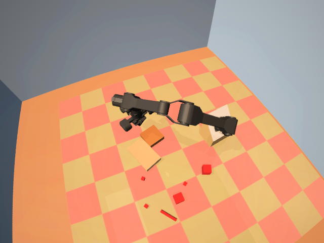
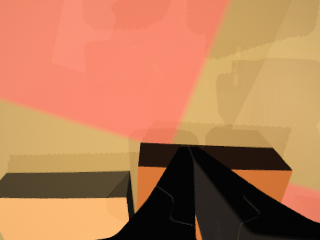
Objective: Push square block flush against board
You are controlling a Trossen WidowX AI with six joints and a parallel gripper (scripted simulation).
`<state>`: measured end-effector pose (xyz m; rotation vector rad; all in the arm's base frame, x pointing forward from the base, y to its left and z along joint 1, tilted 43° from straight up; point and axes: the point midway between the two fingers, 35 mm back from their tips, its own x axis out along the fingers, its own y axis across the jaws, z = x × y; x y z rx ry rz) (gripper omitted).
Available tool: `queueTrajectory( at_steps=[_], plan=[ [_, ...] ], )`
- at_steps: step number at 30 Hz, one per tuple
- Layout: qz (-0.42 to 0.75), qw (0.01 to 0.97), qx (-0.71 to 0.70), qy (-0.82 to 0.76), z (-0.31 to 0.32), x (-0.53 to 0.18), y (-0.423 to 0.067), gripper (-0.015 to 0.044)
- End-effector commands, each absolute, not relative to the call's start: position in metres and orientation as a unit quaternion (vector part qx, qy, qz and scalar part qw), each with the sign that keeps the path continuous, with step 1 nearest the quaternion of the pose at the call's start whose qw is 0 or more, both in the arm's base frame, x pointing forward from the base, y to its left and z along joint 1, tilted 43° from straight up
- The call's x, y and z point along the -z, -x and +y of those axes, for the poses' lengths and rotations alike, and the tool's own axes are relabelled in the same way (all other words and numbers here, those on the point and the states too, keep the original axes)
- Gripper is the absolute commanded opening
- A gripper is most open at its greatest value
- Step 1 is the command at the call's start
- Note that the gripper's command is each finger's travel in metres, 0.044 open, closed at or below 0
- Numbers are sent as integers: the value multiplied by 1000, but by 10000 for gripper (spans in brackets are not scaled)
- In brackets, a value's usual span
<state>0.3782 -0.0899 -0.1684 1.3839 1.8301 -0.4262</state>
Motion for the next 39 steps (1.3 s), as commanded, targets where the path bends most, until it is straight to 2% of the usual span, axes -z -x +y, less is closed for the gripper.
queueTrajectory(
  at_steps=[1, 5, 10, 39],
  plan=[
    [714, 372, 191, -561, -87, 168, -385, 0],
    [714, 372, 191, -561, -85, 170, -385, 0],
    [714, 370, 192, -562, -50, 209, -381, 0],
    [715, 369, 192, -563, -24, 185, -373, 0]
  ],
)
